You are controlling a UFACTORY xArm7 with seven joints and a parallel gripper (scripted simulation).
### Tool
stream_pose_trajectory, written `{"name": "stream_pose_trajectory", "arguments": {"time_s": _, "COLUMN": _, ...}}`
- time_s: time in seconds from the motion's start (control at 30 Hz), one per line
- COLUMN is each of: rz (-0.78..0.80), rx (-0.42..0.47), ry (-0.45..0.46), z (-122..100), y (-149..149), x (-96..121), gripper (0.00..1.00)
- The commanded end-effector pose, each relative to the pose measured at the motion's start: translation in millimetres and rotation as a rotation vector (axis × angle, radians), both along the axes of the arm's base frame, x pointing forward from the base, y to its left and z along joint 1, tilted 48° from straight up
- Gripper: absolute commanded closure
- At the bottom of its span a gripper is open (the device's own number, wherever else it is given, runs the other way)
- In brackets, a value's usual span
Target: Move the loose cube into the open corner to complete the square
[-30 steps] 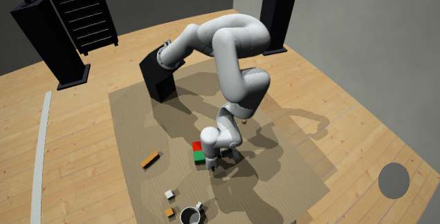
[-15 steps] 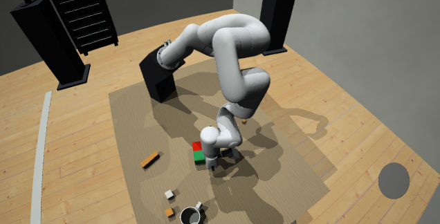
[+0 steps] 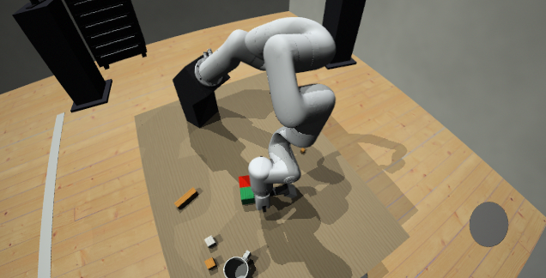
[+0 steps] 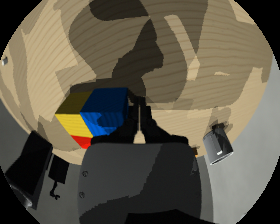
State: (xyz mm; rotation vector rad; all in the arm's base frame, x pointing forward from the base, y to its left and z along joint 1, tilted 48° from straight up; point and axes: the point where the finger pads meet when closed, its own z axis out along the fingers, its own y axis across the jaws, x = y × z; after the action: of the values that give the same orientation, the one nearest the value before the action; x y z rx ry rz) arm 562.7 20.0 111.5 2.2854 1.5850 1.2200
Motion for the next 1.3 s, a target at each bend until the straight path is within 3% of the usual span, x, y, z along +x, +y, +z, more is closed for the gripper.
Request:
{"name": "stream_pose_trajectory", "arguments": {"time_s": 0.0, "rz": -0.002, "rx": -0.001, "ry": -0.002, "z": 1, "y": -2, "x": 1, "gripper": 1.00}}
{"name": "stream_pose_trajectory", "arguments": {"time_s": 0.8, "rz": -0.002, "rx": -0.001, "ry": -0.002, "z": 6, "y": -6, "x": 7, "gripper": 1.00}}
{"name": "stream_pose_trajectory", "arguments": {"time_s": 1.27, "rz": -0.002, "rx": -0.001, "ry": -0.002, "z": 20, "y": -13, "x": -7, "gripper": 1.00}}
